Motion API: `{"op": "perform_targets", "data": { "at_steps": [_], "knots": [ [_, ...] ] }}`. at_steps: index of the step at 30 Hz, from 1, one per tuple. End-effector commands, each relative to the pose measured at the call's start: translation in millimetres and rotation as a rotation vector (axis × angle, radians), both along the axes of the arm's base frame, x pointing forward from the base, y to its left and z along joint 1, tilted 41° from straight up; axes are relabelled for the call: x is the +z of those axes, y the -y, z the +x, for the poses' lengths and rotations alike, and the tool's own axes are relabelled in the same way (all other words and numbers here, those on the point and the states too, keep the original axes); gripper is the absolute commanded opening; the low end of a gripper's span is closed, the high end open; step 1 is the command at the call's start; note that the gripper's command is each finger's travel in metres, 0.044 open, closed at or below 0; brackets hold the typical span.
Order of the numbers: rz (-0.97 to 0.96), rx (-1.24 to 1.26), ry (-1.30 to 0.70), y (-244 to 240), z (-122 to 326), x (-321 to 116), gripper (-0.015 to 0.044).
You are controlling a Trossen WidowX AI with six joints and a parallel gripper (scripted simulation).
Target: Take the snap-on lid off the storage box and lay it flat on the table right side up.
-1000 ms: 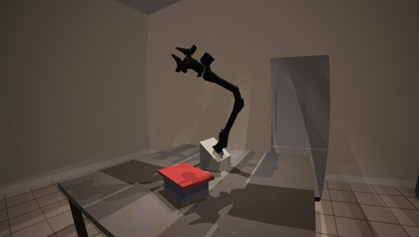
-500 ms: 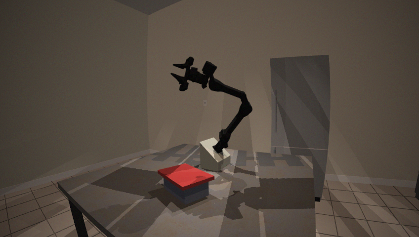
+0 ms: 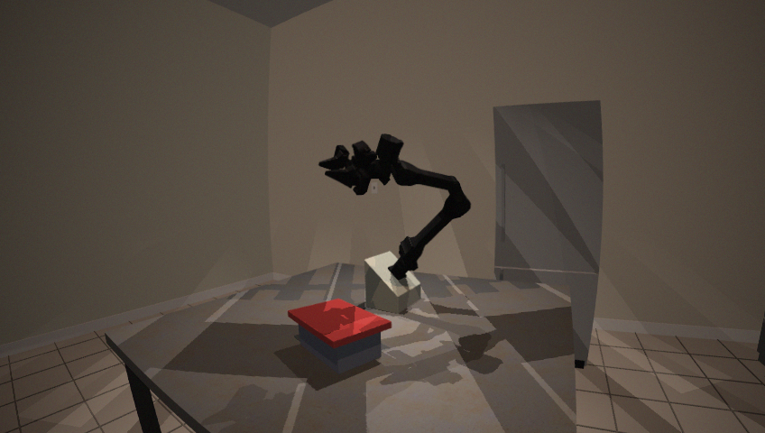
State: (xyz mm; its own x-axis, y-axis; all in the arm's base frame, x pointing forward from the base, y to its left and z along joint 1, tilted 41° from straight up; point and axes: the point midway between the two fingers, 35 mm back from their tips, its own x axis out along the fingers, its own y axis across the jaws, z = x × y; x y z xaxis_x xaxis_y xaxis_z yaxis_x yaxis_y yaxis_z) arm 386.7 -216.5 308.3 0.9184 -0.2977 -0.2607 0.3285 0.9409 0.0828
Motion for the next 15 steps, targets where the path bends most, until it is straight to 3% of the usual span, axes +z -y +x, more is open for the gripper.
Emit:
{"op": "perform_targets", "data": {
  "at_steps": [1,15],
  "knots": [
    [0.548,-0.031,0.035,-67.3,-6.5,-34.7,0.0235],
    [1.357,-0.235,-0.041,-162.4,-38.4,-93.6,0.0235]
  ]
}}
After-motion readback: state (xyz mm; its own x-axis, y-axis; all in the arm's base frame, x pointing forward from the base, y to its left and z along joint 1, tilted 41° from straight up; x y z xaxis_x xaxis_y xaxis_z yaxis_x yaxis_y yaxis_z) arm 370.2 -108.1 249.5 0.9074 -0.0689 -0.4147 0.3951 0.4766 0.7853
